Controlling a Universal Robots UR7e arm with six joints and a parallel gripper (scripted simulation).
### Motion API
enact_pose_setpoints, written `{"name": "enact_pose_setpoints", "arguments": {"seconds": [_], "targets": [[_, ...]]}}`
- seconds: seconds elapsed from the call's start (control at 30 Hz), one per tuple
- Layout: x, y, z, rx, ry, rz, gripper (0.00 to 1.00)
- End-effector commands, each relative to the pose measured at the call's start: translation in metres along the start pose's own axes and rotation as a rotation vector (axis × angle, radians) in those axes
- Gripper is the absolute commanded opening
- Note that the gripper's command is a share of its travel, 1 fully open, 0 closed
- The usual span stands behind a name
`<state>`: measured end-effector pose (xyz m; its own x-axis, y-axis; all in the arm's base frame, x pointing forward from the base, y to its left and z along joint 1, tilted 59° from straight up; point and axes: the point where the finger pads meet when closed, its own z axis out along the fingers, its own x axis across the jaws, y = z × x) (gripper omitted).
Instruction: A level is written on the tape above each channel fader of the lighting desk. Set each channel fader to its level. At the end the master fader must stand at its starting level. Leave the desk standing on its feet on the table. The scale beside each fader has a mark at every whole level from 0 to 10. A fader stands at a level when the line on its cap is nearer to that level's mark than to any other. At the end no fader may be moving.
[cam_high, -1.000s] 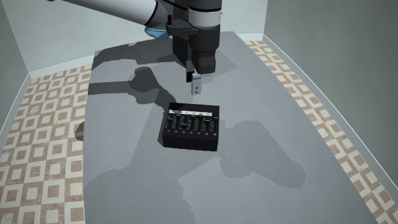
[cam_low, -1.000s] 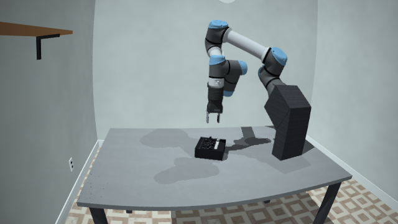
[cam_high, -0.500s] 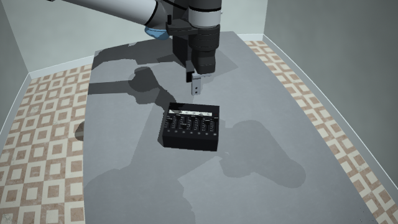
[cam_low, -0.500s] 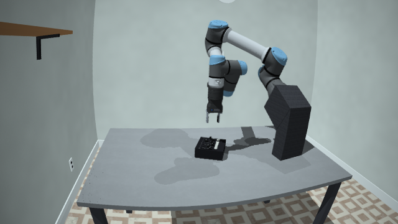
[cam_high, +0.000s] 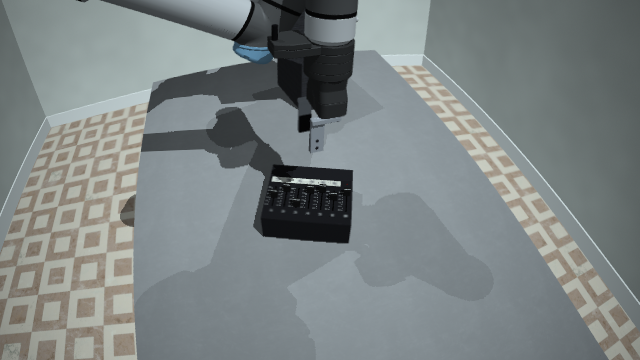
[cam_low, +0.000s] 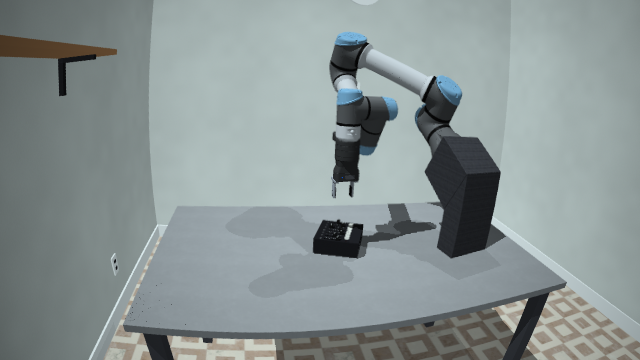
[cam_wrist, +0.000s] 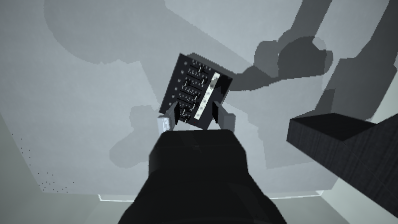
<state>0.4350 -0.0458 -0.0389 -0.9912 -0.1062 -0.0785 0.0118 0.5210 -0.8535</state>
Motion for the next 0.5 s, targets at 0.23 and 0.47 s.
{"name": "enact_pose_setpoints", "arguments": {"seconds": [0.23,0.47], "targets": [[-0.0062,0.0045,0.0013,0.033,0.037,-0.286,1.00],[-0.0094,0.0074,0.0024,0.050,0.064,-0.466,1.00]]}}
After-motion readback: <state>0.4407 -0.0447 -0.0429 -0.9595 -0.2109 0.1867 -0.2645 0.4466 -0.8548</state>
